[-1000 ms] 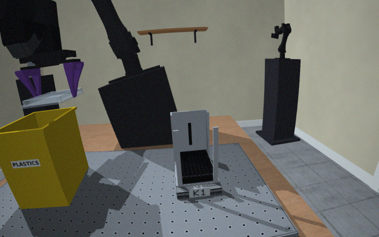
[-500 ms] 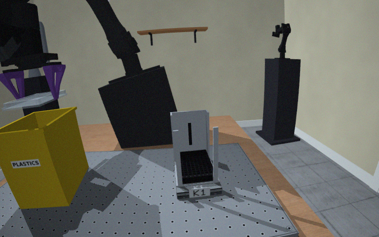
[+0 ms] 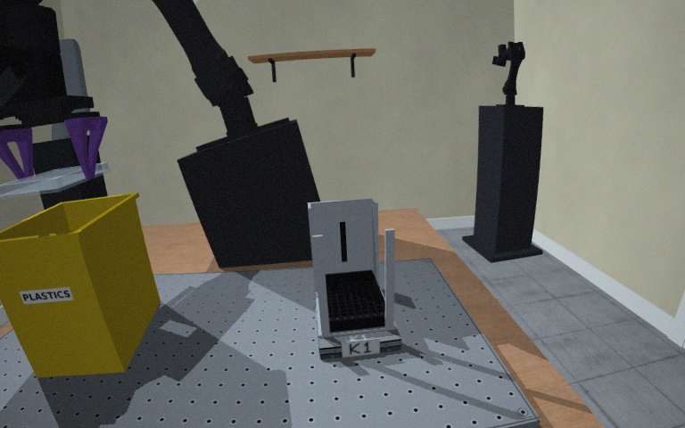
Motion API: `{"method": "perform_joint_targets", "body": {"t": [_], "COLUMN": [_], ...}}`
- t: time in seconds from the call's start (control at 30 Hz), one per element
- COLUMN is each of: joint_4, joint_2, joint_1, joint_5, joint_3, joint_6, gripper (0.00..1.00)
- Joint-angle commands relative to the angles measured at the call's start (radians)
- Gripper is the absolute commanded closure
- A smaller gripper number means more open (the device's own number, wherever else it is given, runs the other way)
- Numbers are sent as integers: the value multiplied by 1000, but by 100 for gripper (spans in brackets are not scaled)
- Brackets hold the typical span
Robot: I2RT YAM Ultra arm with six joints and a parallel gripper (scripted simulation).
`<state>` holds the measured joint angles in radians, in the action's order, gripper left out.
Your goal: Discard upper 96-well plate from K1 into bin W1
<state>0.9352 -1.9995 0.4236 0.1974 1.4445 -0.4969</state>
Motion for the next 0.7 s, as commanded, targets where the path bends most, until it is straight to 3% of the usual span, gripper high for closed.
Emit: {"method": "perform_joint_targets", "body": {"t": [0.0, 0.67], "joint_4": [2, -1], "joint_2": [10, 16], "joint_1": [-3, -5], "joint_5": [-6, -5], "joint_3": [8, 0], "joint_6": [-2, -1], "gripper": [100, 100]}}
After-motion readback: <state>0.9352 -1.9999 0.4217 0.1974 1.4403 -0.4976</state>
